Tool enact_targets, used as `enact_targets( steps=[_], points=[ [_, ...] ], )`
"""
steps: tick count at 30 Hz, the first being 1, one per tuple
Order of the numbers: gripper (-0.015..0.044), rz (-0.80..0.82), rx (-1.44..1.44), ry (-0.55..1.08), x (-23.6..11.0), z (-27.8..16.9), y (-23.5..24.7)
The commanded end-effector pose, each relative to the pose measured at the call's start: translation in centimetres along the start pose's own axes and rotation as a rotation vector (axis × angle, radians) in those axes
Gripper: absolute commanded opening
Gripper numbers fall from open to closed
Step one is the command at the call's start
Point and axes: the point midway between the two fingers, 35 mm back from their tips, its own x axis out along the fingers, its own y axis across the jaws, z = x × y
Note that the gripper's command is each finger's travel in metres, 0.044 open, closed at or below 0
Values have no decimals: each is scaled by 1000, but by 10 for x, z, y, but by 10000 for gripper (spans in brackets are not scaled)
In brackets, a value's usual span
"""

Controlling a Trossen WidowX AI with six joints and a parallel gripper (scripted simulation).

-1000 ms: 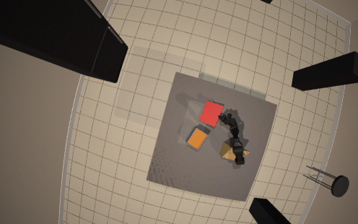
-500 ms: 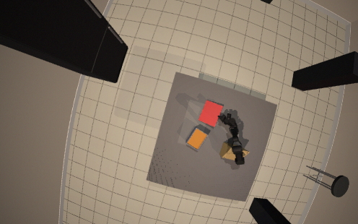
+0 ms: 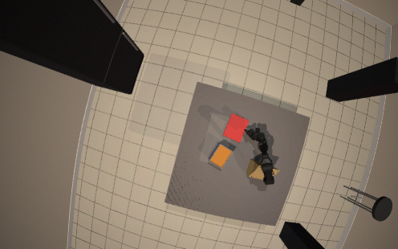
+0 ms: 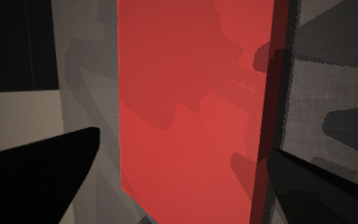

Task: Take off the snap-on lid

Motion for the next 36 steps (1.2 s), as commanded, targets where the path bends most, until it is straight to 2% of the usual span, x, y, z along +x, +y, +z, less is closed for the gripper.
enact_targets(
  steps=[1,28,36],
  points=[
    [440,-7,3,5,-6,-2,-8],
    [440,-10,4,1,-48,-1,-43],
    [440,-10,3,0,-57,3,-30]
  ],
)
